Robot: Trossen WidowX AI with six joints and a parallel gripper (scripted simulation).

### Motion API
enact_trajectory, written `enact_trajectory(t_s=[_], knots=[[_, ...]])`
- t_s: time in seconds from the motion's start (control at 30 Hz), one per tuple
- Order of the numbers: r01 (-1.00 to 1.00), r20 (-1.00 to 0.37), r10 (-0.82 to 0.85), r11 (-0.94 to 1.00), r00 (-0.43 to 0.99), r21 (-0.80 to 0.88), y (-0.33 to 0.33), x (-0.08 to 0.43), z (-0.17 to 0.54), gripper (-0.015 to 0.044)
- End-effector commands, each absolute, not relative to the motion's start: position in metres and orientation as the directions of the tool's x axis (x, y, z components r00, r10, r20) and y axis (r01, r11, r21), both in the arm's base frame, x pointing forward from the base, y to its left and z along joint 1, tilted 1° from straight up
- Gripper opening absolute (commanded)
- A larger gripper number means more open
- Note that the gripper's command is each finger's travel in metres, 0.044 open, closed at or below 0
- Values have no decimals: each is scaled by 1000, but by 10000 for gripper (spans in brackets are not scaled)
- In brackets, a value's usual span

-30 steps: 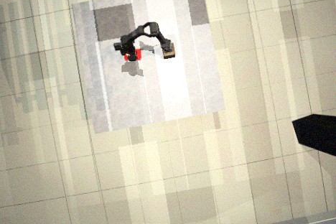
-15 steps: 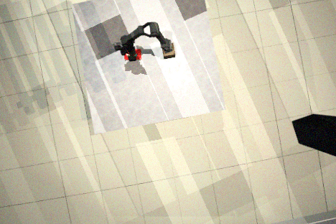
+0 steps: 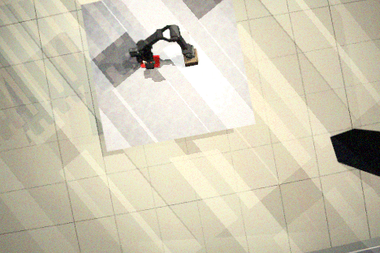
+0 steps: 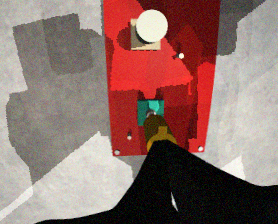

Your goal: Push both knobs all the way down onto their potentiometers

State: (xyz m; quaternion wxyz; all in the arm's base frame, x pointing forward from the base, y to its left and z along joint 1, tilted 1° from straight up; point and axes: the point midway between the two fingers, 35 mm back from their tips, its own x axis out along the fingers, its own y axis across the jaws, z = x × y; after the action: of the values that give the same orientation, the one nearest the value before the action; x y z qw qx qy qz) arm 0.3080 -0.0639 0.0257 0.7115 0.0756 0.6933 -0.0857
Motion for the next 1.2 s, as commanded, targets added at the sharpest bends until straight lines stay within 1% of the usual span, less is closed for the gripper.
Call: enact_trajectory(t_s=[0.0,1.17], knots=[[230,-1000,-22,973,23,-16,-65,309,19,0],[230,-1000,-22,973,23,-16,-65,309,5,0]])
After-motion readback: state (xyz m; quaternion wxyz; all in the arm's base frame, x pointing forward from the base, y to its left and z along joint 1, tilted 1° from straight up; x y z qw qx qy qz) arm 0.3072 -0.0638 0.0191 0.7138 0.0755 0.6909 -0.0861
